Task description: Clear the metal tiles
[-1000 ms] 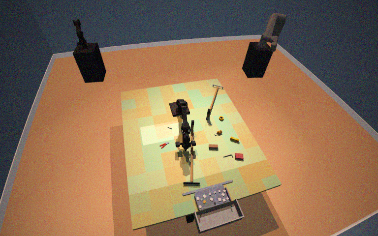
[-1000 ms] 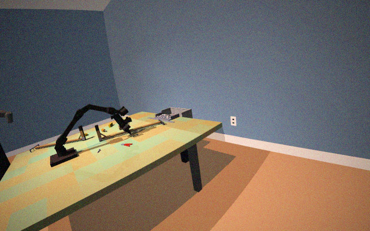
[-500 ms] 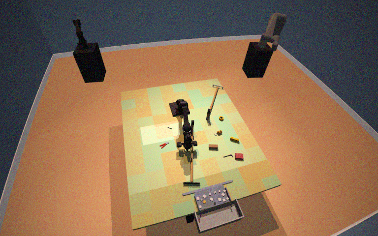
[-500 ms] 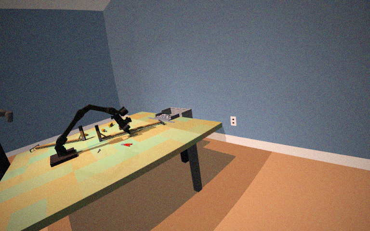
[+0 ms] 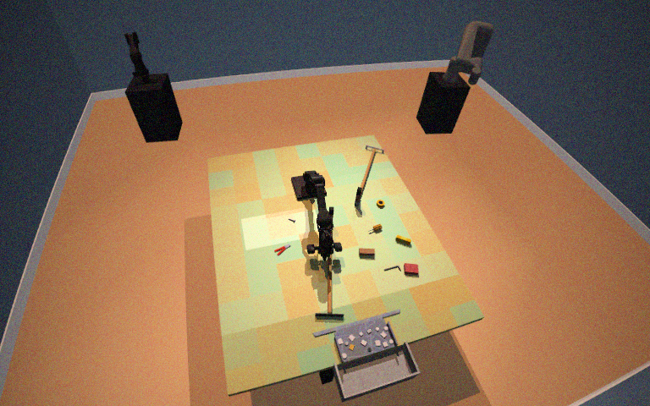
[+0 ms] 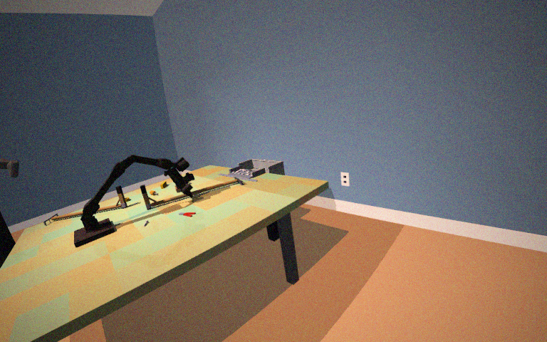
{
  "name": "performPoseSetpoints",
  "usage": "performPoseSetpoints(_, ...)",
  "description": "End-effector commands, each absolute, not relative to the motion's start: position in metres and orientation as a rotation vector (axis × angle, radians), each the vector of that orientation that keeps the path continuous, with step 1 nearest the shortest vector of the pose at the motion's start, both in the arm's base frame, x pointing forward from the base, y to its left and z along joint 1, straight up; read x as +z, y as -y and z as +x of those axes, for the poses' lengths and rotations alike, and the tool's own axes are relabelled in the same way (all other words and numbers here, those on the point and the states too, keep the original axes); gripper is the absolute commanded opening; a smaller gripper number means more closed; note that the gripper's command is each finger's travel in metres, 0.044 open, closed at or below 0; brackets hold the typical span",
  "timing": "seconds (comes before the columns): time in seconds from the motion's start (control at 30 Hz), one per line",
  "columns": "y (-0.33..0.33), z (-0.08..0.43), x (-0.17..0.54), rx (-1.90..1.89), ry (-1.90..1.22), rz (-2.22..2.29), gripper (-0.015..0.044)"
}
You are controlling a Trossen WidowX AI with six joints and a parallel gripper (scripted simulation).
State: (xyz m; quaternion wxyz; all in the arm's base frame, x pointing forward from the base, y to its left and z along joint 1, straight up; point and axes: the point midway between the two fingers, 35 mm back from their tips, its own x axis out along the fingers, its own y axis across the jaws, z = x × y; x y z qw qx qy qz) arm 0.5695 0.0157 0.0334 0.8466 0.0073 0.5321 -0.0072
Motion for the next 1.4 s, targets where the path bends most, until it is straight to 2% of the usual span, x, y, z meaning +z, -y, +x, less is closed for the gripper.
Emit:
performPoseSetpoints(0.0,-0.02,0.572,0.036,-0.021,-1.116,0.015,0.0)
performPoseSetpoints(1.37,-0.061,0.578,0.036,-0.019,-1.115,0.017,0.0)
